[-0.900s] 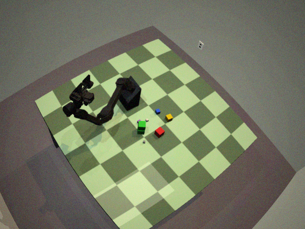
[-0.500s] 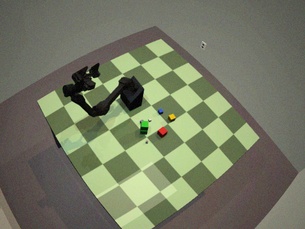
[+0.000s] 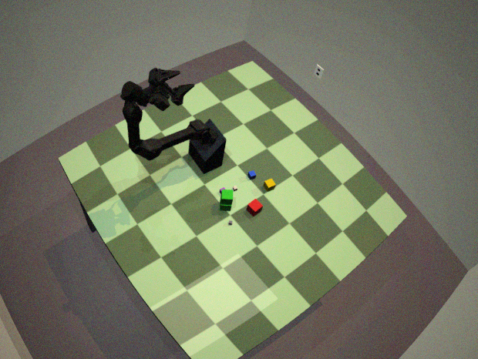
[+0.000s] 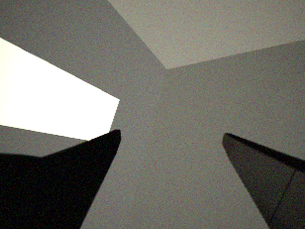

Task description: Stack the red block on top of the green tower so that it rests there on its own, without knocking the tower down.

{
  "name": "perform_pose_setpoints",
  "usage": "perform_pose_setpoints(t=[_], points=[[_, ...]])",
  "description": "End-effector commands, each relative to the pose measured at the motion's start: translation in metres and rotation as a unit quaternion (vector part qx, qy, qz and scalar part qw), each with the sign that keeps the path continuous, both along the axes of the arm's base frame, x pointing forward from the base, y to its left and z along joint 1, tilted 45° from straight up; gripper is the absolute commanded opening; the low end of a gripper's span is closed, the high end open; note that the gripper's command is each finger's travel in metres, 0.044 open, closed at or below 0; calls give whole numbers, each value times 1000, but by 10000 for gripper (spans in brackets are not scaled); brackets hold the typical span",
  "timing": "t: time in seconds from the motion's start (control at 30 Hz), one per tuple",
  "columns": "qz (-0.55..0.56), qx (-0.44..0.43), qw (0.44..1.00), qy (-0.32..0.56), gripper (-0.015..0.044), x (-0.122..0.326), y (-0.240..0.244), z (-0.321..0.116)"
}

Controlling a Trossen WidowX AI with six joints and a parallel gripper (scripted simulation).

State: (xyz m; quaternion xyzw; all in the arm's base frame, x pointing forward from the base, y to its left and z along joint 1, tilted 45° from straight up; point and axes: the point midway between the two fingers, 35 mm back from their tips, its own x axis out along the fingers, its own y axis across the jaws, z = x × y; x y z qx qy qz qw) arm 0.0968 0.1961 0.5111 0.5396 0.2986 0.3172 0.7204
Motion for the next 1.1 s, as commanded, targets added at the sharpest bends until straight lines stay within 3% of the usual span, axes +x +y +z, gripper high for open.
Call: perform_pose_setpoints(t=[0.0,0.5,0.77,1.07], points=[[-37,-69,997,-20,440,21,23,-23],[-142,-391,909,-33,440,138,69,-157],[-171,-546,820,16,440,207,42,-241],[-152,-690,700,103,440,261,-20,-338]])
